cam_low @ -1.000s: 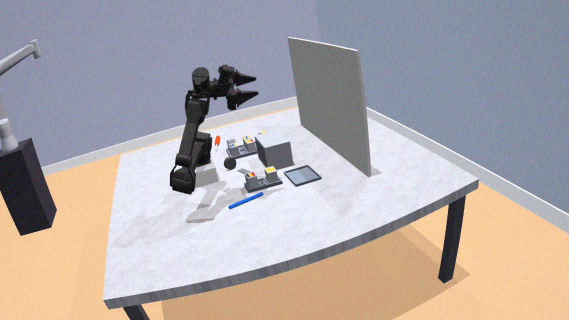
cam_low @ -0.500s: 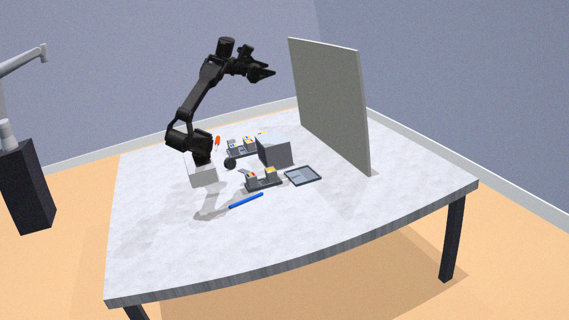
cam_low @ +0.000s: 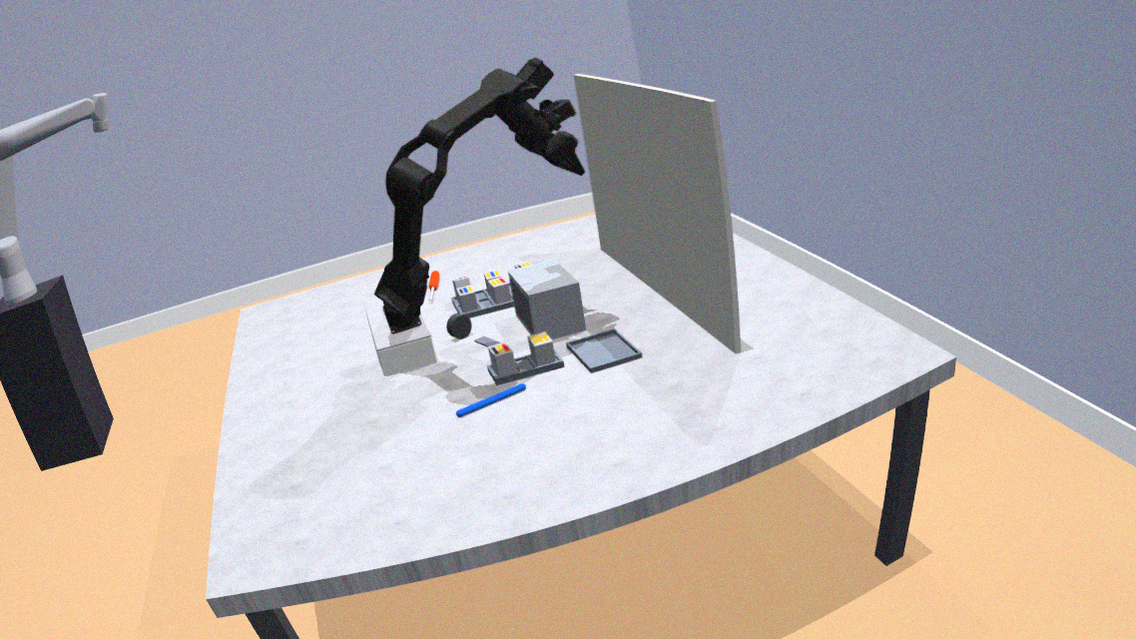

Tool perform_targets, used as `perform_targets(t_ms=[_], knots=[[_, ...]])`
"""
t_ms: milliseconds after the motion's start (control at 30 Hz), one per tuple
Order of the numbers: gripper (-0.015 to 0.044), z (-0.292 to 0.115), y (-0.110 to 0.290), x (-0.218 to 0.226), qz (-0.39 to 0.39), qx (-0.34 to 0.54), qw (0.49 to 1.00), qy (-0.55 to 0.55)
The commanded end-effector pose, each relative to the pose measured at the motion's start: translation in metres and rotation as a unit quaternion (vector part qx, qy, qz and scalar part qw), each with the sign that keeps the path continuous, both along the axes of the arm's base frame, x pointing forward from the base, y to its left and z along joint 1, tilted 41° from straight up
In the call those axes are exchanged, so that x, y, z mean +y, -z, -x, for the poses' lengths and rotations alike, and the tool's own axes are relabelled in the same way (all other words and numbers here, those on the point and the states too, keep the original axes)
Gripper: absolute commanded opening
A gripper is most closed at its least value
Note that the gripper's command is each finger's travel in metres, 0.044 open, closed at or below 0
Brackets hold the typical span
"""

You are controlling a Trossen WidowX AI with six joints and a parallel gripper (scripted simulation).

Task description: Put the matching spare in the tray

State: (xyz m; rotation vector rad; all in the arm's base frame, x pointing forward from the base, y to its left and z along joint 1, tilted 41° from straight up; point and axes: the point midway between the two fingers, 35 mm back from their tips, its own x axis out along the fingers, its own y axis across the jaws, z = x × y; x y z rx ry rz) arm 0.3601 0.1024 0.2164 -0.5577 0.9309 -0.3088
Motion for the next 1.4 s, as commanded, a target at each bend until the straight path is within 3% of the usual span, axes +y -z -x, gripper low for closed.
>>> perform_targets(t_ms=[0, 267, 933, 1167, 1367], knots=[[0.0440, -0.012, 0.036, -0.010, 0.004, 0.077, 0.995, 0.064], [0.0440, -0.020, 0.100, -0.036, 0.023, 0.211, 0.956, 0.202], [0.0440, -0.019, 0.101, -0.038, 0.023, 0.213, 0.955, 0.207], [0.0440, 0.010, 0.073, -0.084, -0.049, 0.120, 0.936, 0.328], [0.0440, 0.062, 0.046, -0.144, -0.117, -0.048, 0.852, 0.507]])
